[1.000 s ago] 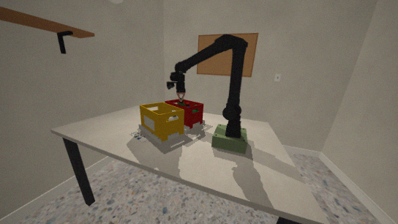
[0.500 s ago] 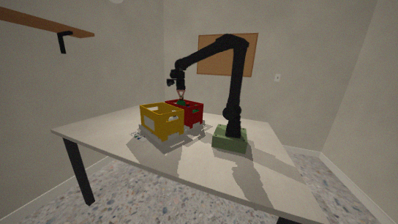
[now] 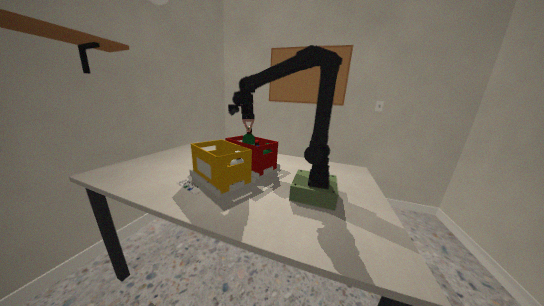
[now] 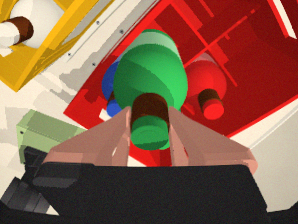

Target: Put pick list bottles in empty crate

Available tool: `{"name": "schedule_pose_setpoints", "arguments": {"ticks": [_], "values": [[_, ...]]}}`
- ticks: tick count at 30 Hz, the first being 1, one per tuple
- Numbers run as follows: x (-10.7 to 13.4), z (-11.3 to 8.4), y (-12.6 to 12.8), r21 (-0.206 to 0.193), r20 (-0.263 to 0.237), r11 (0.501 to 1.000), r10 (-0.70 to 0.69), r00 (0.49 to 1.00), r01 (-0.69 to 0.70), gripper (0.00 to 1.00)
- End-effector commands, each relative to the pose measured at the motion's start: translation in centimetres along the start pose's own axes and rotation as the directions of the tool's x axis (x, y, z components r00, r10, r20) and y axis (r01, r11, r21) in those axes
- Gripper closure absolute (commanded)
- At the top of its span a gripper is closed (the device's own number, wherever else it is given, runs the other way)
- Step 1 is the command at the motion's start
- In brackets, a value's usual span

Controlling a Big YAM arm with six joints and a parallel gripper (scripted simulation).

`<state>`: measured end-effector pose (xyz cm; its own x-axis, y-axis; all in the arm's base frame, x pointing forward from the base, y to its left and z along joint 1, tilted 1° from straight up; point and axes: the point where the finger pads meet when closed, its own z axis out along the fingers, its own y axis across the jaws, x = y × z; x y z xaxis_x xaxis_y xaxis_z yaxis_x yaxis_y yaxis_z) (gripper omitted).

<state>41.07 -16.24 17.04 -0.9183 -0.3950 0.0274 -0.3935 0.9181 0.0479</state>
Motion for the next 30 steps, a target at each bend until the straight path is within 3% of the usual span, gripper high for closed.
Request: {"name": "schedule_pose_setpoints", "arguments": {"ticks": [1, 30], "values": [[-1.6, -6.3, -1.9, 0.092, 0.093, 0.996, -0.014, 0.996, 0.005, 1.00], [-1.0, -10.8, -1.6, 0.094, 0.093, 0.996, -0.010, 0.996, 0.001, 1.00]]}}
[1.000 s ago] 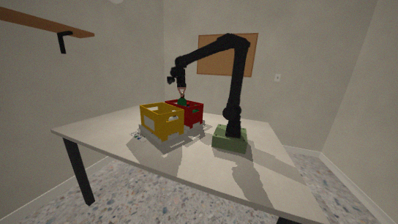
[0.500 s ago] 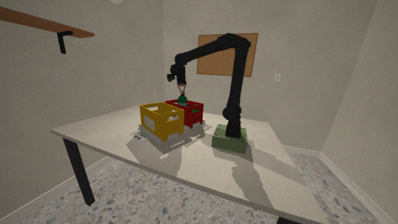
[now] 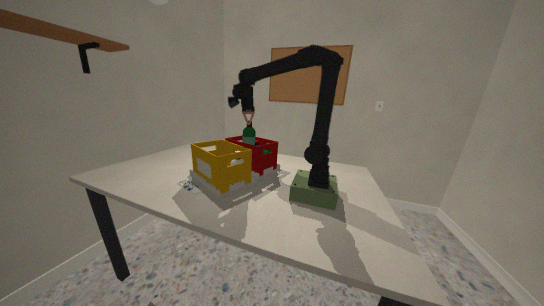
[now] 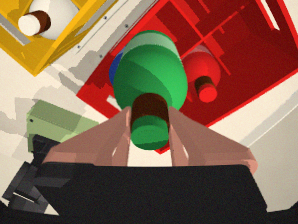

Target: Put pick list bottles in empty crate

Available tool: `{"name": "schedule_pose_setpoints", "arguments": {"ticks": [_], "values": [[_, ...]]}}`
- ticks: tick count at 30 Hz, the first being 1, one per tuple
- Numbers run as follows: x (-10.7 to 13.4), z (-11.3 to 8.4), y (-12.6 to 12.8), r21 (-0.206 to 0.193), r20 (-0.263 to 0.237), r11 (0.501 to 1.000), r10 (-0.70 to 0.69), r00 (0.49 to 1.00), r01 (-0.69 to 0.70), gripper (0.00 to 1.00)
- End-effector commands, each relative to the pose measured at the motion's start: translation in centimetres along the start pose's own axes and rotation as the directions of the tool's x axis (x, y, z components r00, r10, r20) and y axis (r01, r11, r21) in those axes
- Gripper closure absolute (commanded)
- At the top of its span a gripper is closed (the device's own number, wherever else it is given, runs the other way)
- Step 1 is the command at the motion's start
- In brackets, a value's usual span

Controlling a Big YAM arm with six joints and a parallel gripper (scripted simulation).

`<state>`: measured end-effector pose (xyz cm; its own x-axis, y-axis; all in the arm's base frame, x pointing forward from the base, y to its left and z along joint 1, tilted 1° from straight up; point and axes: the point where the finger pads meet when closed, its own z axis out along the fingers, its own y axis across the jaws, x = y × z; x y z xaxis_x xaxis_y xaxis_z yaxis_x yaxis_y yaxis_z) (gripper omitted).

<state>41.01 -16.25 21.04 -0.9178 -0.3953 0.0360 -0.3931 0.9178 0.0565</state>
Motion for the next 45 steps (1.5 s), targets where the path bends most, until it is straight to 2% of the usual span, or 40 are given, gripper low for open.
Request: {"name": "schedule_pose_setpoints", "arguments": {"ticks": [1, 12, 15, 19, 24, 28, 31, 45], "values": [[-1.1, -7.0, -1.7, 0.102, 0.101, 0.995, -0.011, 0.995, 0.000, 1.00], [-1.2, -8.3, -1.8, 0.101, 0.100, 0.995, -0.010, 0.995, 0.000, 1.00], [-1.6, -7.5, -2.3, 0.082, 0.081, 0.997, -0.010, 0.997, 0.003, 1.00], [-1.5, -8.7, -2.2, 0.097, 0.096, 0.995, -0.010, 0.995, 0.001, 1.00], [-1.7, -8.2, -2.4, 0.087, 0.085, 0.996, -0.010, 0.996, 0.002, 1.00], [-1.6, -9.1, -2.3, 0.098, 0.096, 0.995, -0.011, 0.995, 0.001, 1.00], [-1.8, -8.7, -2.5, 0.089, 0.088, 0.996, -0.009, 0.996, 0.001, 1.00], [-1.8, -9.5, -2.6, 0.096, 0.094, 0.995, -0.011, 0.995, 0.001, 1.00]]}}
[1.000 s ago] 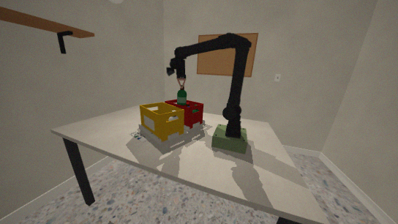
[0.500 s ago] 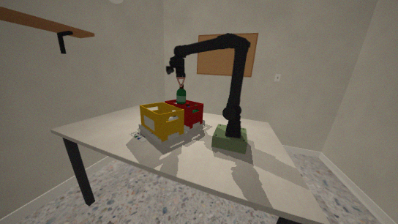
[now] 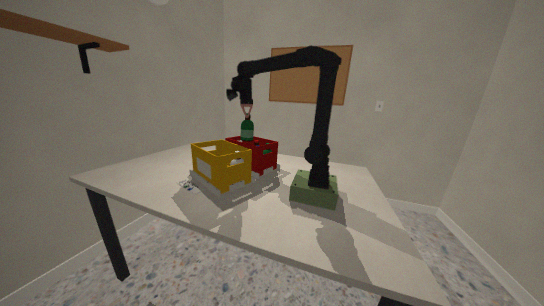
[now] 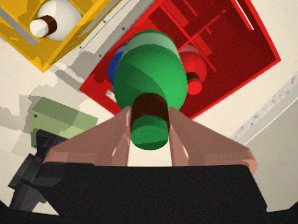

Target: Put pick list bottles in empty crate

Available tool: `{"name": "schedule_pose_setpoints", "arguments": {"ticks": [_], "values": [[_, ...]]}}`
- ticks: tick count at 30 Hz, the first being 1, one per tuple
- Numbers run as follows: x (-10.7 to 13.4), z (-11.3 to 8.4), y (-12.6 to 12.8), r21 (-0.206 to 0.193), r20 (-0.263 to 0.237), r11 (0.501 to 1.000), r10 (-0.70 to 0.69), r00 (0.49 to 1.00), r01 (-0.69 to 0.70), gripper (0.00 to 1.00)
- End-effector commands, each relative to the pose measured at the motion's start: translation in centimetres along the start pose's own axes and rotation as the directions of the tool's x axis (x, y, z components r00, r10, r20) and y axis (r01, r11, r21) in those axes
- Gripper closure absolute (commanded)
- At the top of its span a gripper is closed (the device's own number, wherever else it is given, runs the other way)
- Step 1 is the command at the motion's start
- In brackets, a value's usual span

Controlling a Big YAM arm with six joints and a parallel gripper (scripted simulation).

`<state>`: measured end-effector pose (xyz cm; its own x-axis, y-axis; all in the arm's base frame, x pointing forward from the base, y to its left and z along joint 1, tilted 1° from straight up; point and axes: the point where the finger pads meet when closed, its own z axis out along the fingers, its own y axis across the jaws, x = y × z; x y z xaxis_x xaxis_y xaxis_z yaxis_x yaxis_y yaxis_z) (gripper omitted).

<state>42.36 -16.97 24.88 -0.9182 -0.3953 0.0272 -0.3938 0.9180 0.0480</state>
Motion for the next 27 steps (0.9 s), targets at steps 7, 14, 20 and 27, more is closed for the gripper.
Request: {"name": "schedule_pose_setpoints", "arguments": {"ticks": [7, 14, 20, 27], "values": [[-1.11, -5.68, -1.72, 0.086, 0.084, 0.996, -0.010, 0.996, 0.002, 1.00], [-1.16, -5.61, -1.83, 0.084, 0.082, 0.996, -0.009, 0.997, 0.002, 1.00], [-1.18, -5.72, -1.84, 0.084, 0.083, 0.996, -0.009, 0.997, 0.002, 1.00], [-1.17, -5.84, -1.86, 0.085, 0.084, 0.996, -0.009, 0.996, 0.002, 1.00]]}}
